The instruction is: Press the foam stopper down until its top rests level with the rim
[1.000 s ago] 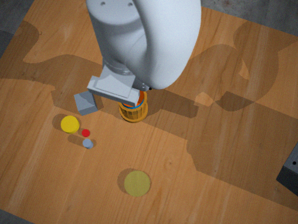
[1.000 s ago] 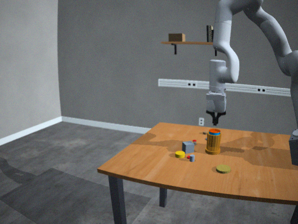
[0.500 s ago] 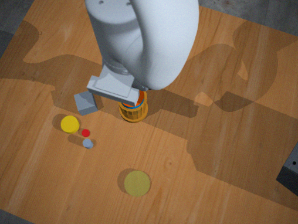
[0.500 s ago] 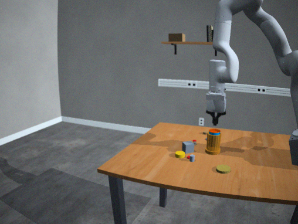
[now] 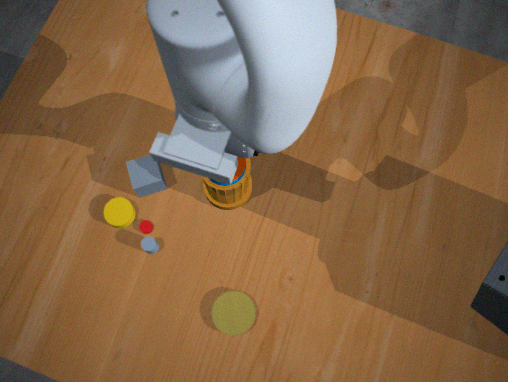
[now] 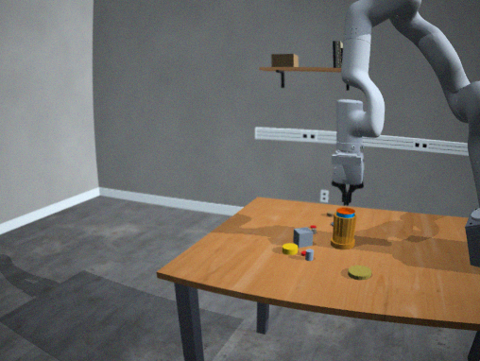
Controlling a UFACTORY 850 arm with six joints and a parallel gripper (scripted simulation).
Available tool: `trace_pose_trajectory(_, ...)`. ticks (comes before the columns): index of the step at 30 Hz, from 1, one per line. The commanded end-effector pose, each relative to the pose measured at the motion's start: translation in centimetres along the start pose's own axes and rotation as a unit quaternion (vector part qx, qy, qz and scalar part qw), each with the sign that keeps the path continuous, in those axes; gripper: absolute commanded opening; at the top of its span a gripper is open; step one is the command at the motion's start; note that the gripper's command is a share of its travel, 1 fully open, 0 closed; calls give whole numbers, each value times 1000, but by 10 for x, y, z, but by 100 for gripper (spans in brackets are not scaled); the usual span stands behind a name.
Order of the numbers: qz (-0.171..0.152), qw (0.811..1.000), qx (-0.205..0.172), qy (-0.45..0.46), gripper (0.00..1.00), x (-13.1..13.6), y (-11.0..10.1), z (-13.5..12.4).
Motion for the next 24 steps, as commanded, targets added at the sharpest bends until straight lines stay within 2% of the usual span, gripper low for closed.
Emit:
trace_pose_trajectory(1,-2,1000,-1,0,0,0,12,0)
trace_pose_trajectory(7,-2,1000,-1,0,0,0,20,0)
trace_pose_trajectory(24,-2,1000,-1,0,0,0,21,0)
Point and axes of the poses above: the point where the finger pads meet when closed, its own y axis out along the fingers, its own x axis across the jaws, z = x × y, the point moved 9 cm from there along -y, back along the fingers, and after that the axes turned 13 degrees about -y, right-handed, at the moved point
